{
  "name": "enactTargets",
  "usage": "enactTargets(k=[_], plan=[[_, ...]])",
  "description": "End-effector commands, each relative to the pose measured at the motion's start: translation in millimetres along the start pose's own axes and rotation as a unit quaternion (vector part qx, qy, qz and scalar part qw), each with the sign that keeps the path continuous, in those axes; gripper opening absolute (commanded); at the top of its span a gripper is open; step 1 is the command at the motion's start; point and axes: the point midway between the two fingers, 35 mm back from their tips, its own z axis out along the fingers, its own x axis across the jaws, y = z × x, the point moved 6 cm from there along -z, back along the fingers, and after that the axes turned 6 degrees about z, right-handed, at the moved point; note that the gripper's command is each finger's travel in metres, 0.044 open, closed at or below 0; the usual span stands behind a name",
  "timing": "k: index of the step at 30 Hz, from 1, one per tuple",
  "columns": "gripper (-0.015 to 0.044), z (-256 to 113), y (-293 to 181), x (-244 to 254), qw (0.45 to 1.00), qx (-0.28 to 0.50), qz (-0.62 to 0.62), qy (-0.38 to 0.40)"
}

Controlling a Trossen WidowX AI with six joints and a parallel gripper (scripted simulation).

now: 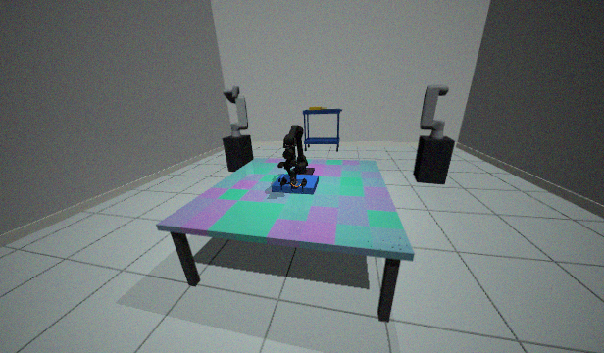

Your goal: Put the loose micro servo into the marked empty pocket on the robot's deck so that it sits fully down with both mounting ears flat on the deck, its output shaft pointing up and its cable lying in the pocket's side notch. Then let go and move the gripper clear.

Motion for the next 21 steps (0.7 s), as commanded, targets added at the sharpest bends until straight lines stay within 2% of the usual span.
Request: enactTargets(k=[1, 21], plan=[[0.0, 3.9, -0.3, -0.3, 1.0, 0.0, -0.002, -0.002], [0.0, 11.7, -0.3, -0.4, 1.0, 0.0, -0.002, -0.002]])
